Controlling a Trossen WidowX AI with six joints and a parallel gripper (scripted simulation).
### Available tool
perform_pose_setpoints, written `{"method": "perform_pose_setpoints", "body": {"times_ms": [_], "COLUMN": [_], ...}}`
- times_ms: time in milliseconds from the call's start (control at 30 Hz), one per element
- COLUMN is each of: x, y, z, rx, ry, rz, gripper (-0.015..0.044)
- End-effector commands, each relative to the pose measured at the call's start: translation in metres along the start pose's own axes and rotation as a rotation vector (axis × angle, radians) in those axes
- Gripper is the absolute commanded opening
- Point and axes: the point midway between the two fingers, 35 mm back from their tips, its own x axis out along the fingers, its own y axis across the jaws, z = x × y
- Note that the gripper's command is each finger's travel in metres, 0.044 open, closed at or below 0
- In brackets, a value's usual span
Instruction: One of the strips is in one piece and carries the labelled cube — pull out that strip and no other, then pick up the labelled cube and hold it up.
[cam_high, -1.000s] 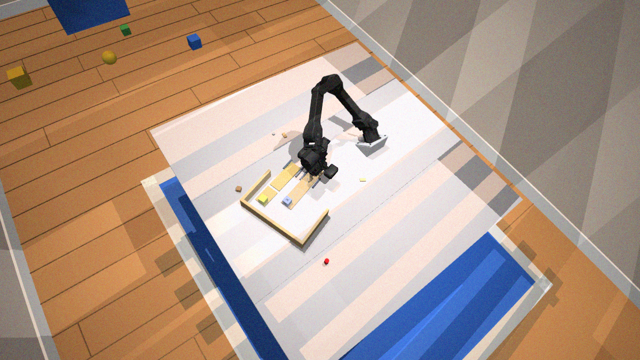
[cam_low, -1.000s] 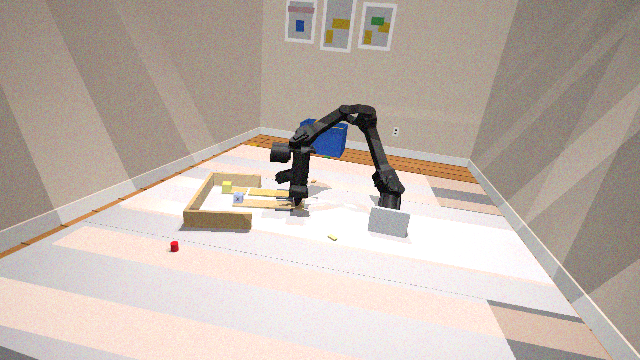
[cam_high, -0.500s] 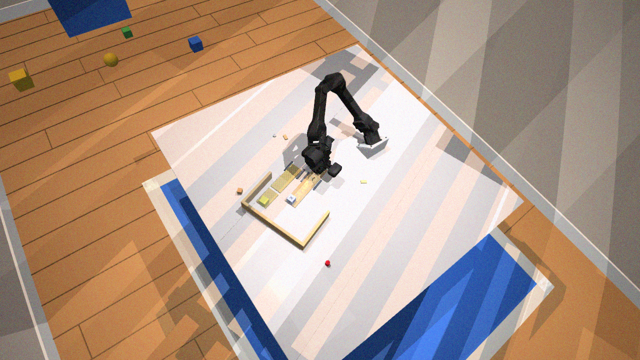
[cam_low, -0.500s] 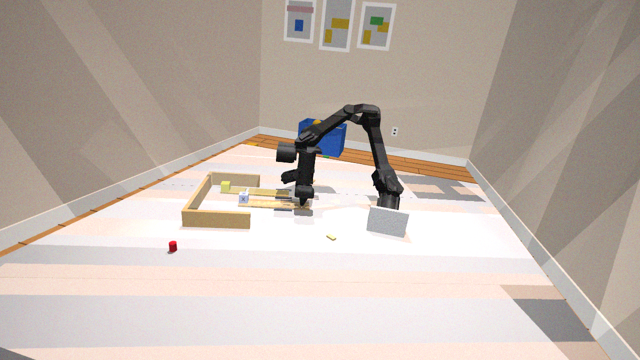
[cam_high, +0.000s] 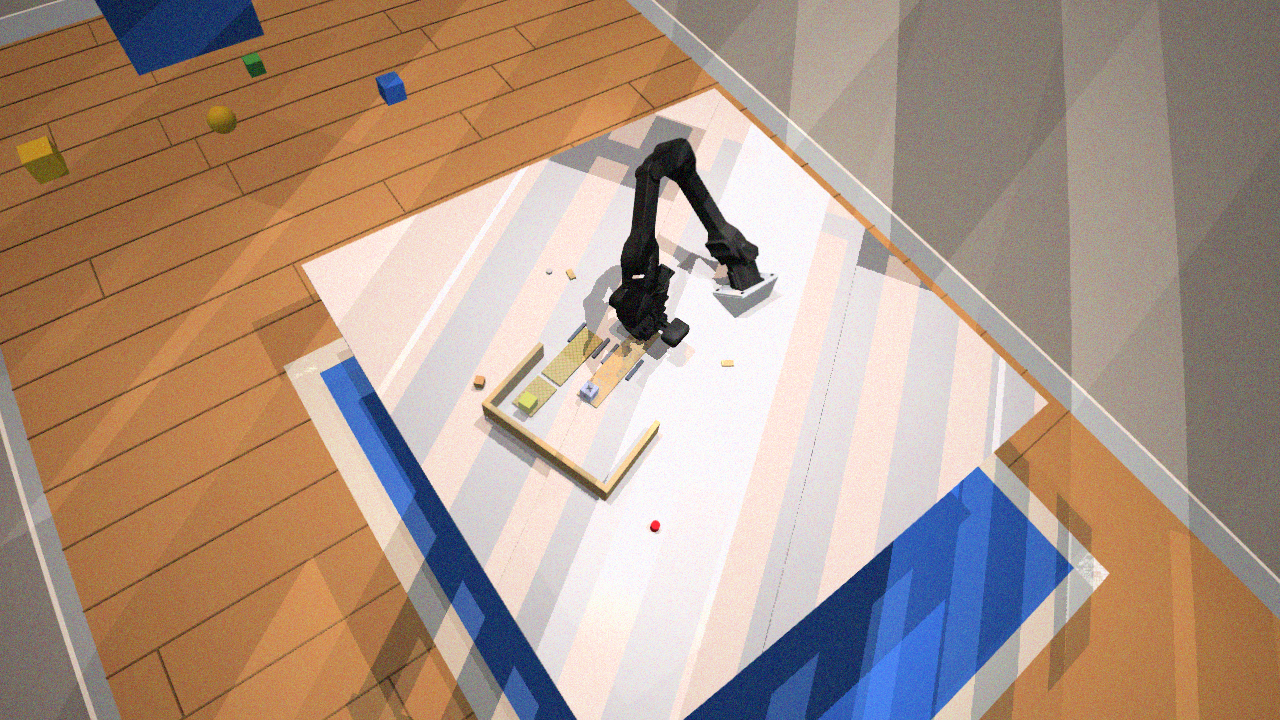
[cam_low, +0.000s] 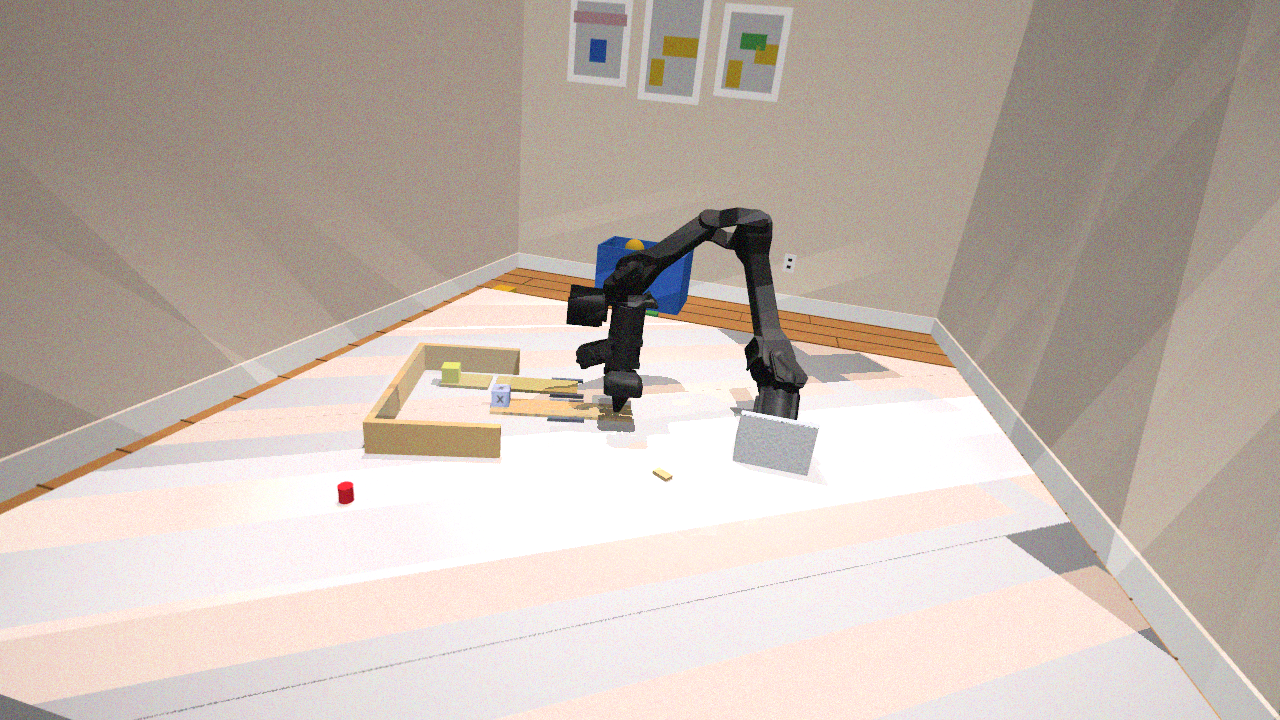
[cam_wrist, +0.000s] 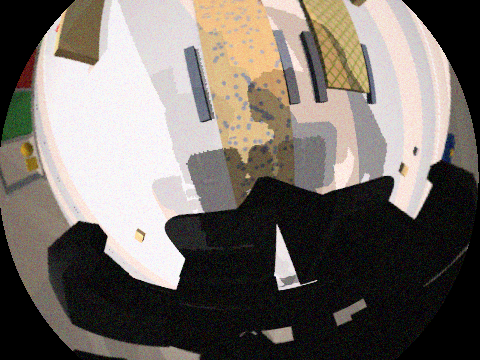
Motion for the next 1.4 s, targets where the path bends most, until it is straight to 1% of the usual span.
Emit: {"method": "perform_pose_setpoints", "body": {"times_ms": [0, 1367], "x": [0.005, 0.004], "y": [0.000, -0.001], "z": [-0.011, -0.074], "rx": [-0.012, -0.015], "ry": [0.021, 0.023], "rz": [-0.003, -0.003], "gripper": [0.0000, 0.0000]}}
